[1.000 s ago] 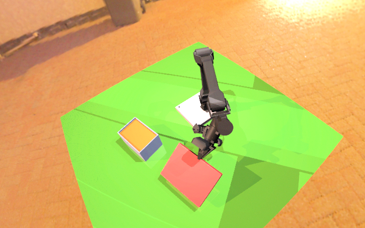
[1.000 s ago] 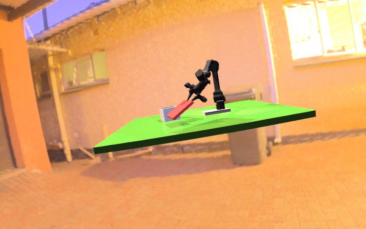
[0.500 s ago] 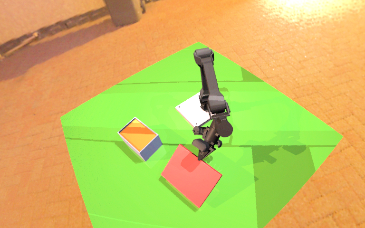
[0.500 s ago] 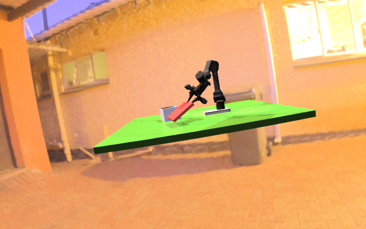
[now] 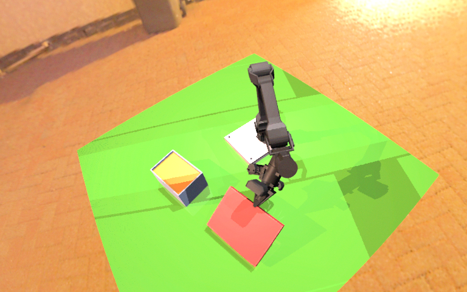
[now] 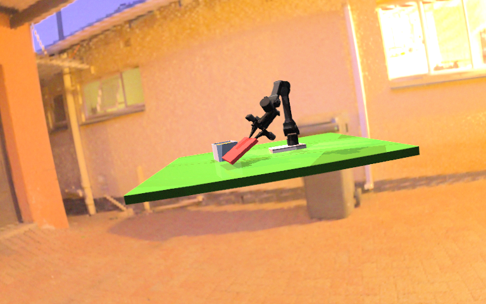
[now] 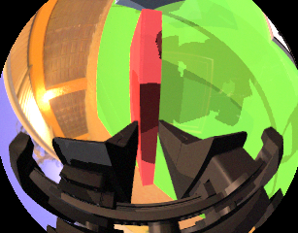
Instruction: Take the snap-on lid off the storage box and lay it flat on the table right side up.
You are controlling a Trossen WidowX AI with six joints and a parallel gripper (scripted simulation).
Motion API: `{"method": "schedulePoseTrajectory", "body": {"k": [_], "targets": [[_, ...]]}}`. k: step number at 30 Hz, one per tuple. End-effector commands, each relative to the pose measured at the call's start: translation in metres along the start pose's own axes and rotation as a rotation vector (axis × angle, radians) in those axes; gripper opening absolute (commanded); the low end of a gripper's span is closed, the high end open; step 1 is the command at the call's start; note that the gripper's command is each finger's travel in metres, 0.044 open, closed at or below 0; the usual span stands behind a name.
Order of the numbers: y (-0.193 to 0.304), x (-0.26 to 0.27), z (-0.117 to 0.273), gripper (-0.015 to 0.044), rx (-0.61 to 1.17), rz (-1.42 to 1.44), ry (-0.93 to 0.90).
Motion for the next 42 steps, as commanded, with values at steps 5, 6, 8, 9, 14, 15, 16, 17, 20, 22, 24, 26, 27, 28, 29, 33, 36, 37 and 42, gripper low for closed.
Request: {"method": "schedulePoseTrajectory", "body": {"k": [5,6,8,9,14,15,16,17,20,22,24,26,27,28,29,33,36,37,42], "targets": [[0.0,-0.004,-0.004,0.0,0.002,0.001,-0.005],[0.0,-0.004,-0.004,0.0,0.002,0.001,-0.005],[0.0,-0.006,-0.006,0.0,0.002,0.001,-0.005],[-0.001,-0.006,-0.006,0.0,0.002,0.001,-0.005],[-0.001,-0.009,-0.009,0.0,0.002,0.001,-0.005],[-0.001,-0.01,-0.009,0.0,0.002,0.001,-0.005],[-0.001,-0.01,-0.01,0.0,0.002,0.001,-0.005],[-0.001,-0.011,-0.01,0.0,0.002,0.001,-0.005],[-0.002,-0.013,-0.012,0.0,0.002,0.001,-0.005],[-0.002,-0.014,-0.013,0.0,0.002,0.001,-0.005],[-0.002,-0.015,-0.014,0.0,0.001,0.002,-0.005],[-0.002,-0.017,-0.015,0.0,0.001,0.002,-0.005],[-0.002,-0.017,-0.015,0.0,0.001,0.002,-0.005],[-0.002,-0.018,-0.016,0.0,0.001,0.002,-0.005],[-0.003,-0.018,-0.016,0.0,0.001,0.002,-0.005],[-0.003,-0.021,-0.018,0.0,0.001,0.002,-0.005],[-0.003,-0.023,-0.02,0.0,0.001,0.002,-0.005],[-0.003,-0.023,-0.021,0.0,0.001,0.002,-0.005],[-0.004,-0.026,-0.023,0.0,0.001,0.002,-0.005]]}}
Point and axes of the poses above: the point midway between the two fingers, 35 mm back from their tips, its own z axis back along the fingers, its own x axis across the jaws, y = z × x, the point moved 9 cm from there along z, back along the fingers, and after that the axes turned 9 degrees about -z, right-handed, at the moved point
